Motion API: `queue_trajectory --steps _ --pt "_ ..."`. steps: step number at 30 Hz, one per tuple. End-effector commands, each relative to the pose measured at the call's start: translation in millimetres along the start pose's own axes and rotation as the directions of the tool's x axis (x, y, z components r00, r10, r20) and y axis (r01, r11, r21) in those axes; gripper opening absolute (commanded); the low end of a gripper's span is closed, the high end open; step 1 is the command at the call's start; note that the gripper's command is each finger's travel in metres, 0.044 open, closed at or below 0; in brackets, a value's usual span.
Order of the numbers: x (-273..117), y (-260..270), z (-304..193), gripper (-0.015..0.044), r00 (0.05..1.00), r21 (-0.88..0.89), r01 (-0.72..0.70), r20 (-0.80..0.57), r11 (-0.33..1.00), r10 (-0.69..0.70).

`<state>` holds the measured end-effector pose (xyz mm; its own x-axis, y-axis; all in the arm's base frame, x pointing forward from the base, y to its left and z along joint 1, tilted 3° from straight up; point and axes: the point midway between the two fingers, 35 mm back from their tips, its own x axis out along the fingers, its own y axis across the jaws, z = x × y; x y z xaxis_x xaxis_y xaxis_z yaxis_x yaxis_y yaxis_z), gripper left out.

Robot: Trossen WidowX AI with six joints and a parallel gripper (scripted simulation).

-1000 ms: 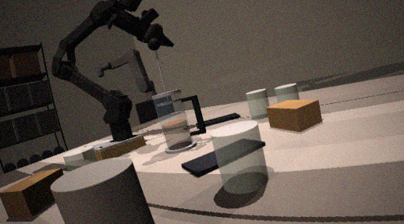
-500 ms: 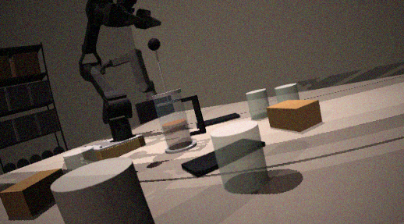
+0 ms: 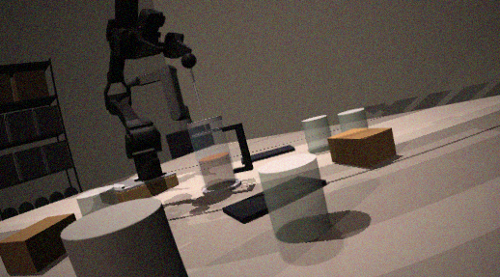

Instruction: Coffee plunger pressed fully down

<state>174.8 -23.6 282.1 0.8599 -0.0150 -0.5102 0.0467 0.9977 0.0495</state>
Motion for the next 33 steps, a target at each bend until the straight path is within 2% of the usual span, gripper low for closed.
queue_trajectory --steps 1,30,33 --pt "4.7 -1.1 -8.6 0.044 1.0 0.005 0.009 0.008 1.0 -0.009" --pt "44.9 -1.3 -7.8 0.044 1.0 0.006 0.008 0.012 1.0 -0.008" --pt "44.9 -1.3 -7.8 0.0361 1.0 0.006 0.008 0.012 1.0 -0.008"
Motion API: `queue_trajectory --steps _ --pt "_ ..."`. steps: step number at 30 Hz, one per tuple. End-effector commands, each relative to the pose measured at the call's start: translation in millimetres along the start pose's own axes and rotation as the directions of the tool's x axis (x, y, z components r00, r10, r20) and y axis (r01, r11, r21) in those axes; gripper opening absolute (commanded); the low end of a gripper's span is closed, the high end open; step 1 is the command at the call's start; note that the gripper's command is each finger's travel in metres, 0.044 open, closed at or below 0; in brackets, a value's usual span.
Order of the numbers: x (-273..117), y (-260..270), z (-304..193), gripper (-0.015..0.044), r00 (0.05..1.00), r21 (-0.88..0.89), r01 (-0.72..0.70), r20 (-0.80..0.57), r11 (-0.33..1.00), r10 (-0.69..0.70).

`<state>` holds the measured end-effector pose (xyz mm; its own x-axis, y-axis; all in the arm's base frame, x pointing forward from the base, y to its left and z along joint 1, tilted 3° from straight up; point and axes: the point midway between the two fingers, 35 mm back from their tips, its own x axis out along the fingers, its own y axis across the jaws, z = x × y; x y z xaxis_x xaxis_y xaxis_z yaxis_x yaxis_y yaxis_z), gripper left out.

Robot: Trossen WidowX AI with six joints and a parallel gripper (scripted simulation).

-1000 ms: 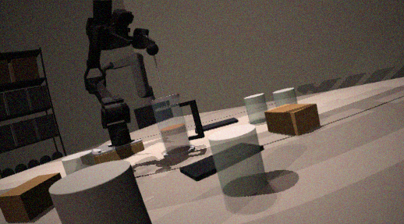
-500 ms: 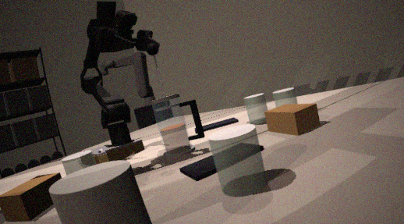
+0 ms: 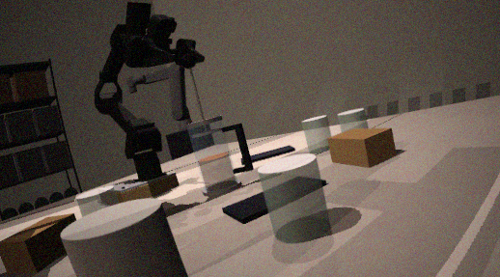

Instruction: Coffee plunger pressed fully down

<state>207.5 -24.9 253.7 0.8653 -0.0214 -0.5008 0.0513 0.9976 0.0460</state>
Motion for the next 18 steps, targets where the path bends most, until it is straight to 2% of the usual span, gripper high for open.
queue_trajectory --steps 1,9,18 --pt "2.3 -0.1 -0.2 0.0335 1.0 0.006 0.002 0.0 1.0 -0.002" --pt "2.3 -0.1 -0.2 0.0129 1.0 0.006 0.002 0.0 1.0 -0.002" --pt "2.3 -0.1 -0.2 0.0129 1.0 0.006 0.002 0.0 1.0 -0.002"
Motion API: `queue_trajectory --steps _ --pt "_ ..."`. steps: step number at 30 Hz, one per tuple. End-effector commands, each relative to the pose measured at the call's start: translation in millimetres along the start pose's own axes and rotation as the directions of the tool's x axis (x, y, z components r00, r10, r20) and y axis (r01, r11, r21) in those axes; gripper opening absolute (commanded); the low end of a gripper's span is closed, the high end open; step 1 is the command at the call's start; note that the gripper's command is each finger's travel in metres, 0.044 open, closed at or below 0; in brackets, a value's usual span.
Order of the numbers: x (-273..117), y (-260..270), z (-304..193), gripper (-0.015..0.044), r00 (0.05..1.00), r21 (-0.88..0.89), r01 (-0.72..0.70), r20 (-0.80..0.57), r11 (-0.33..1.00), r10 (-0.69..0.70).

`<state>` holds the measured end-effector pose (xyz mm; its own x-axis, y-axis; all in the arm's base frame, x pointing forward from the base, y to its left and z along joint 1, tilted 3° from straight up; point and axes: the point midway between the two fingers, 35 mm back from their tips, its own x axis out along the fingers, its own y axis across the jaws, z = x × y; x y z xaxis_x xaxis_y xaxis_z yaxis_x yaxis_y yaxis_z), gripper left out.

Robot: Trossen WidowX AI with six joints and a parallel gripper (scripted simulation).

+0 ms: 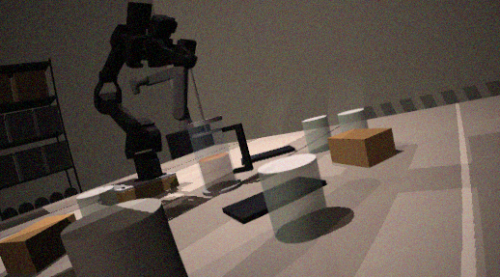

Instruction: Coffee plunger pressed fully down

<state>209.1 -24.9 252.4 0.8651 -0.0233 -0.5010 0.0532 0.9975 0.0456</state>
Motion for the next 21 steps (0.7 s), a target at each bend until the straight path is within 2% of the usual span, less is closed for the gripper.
queue_trajectory --steps 1,21 --pt "0.2 -0.1 0.1 0.0129 1.0 0.006 0.0 0.0 1.0 0.0" --pt "14.2 0.1 -22.7 0.0129 1.0 0.006 0.0 0.001 1.0 0.0"
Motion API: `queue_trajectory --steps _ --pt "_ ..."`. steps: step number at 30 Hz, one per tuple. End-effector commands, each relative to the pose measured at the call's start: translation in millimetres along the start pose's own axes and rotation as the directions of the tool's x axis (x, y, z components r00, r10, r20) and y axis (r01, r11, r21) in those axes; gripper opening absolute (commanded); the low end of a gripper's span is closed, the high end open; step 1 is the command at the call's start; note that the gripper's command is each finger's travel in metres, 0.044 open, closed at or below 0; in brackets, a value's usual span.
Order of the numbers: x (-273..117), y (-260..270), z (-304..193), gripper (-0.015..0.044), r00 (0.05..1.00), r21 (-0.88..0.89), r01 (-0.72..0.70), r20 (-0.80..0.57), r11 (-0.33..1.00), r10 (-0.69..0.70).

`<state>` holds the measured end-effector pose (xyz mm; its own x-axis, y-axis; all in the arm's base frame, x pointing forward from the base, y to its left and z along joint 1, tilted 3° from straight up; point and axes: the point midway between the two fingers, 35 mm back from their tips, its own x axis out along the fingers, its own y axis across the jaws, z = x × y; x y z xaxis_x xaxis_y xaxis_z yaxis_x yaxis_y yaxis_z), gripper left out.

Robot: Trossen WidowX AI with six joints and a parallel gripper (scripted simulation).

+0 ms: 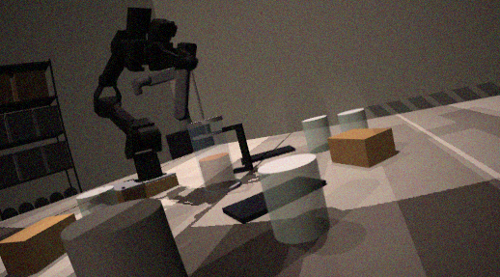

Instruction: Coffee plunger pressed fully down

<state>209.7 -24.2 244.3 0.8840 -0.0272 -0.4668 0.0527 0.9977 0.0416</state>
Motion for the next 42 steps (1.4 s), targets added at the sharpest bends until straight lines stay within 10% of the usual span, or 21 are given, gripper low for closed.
queue_trajectory --steps 1,42 --pt "9.8 -0.3 -17.6 0.0129 0.999 0.009 -0.001 -0.039 1.0 0.001" --pt "43.7 0.8 -74.0 0.0129 0.999 0.01 -0.001 -0.038 1.0 0.001"
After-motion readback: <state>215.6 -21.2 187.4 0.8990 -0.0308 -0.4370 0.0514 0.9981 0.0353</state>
